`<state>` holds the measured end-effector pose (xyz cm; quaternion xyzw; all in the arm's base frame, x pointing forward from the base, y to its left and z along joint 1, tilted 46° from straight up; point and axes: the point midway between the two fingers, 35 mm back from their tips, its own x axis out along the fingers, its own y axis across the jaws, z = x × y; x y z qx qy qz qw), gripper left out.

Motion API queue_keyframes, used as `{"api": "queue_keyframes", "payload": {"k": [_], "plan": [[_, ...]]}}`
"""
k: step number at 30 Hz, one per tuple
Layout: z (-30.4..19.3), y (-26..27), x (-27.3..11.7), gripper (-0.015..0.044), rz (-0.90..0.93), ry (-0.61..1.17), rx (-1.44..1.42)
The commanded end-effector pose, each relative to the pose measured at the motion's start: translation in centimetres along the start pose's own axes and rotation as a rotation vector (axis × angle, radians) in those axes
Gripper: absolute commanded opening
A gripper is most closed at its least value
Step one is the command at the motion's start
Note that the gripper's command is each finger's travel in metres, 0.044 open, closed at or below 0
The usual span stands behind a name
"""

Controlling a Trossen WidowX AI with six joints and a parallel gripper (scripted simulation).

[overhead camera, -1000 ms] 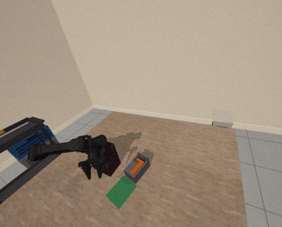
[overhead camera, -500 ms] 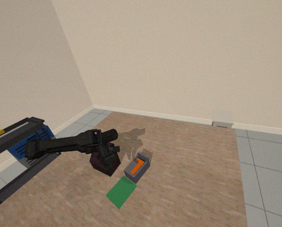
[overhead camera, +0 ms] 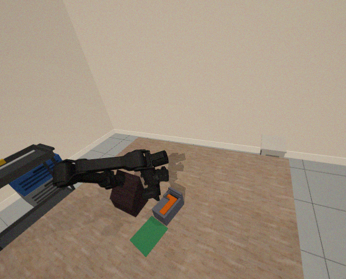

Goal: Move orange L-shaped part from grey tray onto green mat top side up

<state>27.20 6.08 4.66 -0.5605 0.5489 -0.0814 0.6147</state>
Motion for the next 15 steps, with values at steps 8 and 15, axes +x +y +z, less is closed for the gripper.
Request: {"api": "queue_keyframes", "payload": {"k": [8,15], "plan": [[6.7,9.4,1.5,0.018,0.163,0.245,0.711],[6.7,9.4,1.5,0.018,0.163,0.245,0.711]]}}
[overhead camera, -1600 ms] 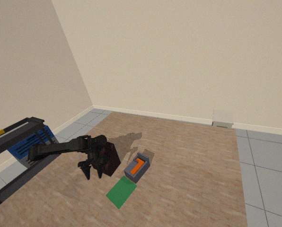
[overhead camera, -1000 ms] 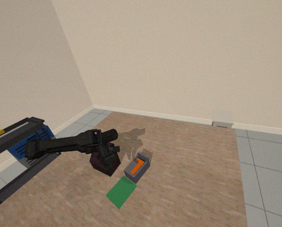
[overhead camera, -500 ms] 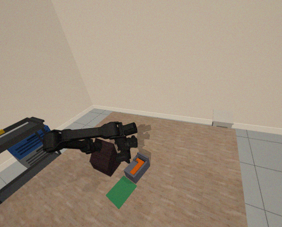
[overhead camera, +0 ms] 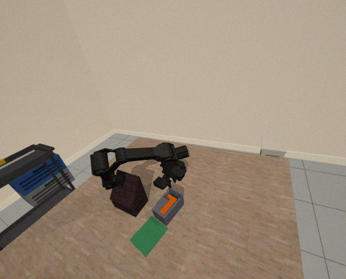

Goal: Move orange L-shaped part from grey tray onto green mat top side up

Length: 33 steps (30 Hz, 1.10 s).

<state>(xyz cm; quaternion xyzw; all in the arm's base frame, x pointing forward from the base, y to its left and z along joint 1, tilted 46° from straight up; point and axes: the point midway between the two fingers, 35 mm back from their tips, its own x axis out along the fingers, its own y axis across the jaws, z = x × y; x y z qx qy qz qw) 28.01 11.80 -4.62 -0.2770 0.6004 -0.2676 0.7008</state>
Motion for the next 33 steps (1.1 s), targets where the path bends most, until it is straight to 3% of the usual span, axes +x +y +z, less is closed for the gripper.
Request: {"api": "queue_keyframes", "payload": {"k": [1,5,12,33], "plan": [[0.0,0.8,-0.1,0.018,0.007,0.014,0.056],[0.1,0.8,0.2,0.018,0.008,0.014,0.056],[0.0,0.7,7.1,0.018,0.004,0.013,0.057],[-0.1,0.7,9.8,0.018,0.003,0.013,0.057]]}}
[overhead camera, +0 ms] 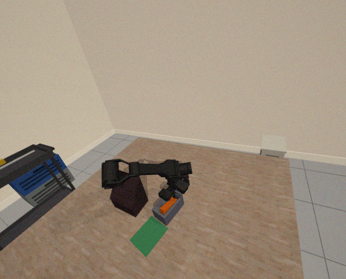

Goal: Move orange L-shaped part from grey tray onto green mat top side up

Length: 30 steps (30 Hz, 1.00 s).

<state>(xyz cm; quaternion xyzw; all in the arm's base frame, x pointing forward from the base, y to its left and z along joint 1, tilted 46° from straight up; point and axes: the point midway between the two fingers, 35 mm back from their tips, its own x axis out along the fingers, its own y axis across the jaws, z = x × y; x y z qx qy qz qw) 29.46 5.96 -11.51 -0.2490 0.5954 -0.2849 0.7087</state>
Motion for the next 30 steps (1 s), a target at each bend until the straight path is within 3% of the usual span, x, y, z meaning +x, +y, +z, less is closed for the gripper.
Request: {"api": "queue_keyframes", "payload": {"k": [1,30], "plan": [[-0.2,-0.2,0.8,0.018,-0.008,0.004,-0.01],[-0.2,0.0,1.7,0.018,-0.002,0.003,-0.003]]}}
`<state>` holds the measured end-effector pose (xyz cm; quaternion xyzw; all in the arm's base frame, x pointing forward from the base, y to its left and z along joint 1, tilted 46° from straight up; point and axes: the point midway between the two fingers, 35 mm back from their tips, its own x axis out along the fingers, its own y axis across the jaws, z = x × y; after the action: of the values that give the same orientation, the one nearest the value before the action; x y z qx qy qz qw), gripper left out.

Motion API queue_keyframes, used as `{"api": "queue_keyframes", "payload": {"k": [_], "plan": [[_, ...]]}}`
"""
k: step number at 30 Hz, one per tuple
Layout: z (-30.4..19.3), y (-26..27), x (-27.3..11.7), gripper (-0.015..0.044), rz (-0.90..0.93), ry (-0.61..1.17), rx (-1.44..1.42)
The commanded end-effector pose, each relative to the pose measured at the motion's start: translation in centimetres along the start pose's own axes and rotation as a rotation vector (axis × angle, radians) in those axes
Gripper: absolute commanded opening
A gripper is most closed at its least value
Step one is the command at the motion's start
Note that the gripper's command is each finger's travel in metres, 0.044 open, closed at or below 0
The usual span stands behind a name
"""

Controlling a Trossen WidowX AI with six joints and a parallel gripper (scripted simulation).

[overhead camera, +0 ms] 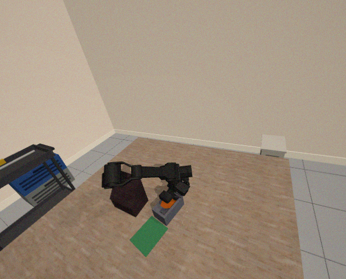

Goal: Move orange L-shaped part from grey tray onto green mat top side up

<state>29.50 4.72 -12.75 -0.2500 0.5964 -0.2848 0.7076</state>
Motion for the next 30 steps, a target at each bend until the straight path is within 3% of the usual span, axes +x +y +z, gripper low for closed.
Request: {"api": "queue_keyframes", "payload": {"k": [1,10,18,30], "plan": [[0.0,0.1,-0.1,0.018,-0.001,0.001,-0.001],[-0.1,1.0,-1.5,0.018,-0.006,0.002,-0.007],[0.0,0.1,-10.6,0.018,-0.002,0.004,-0.008],[0.1,0.3,-10.6,0.018,0.003,-0.01,-0.015]]}}
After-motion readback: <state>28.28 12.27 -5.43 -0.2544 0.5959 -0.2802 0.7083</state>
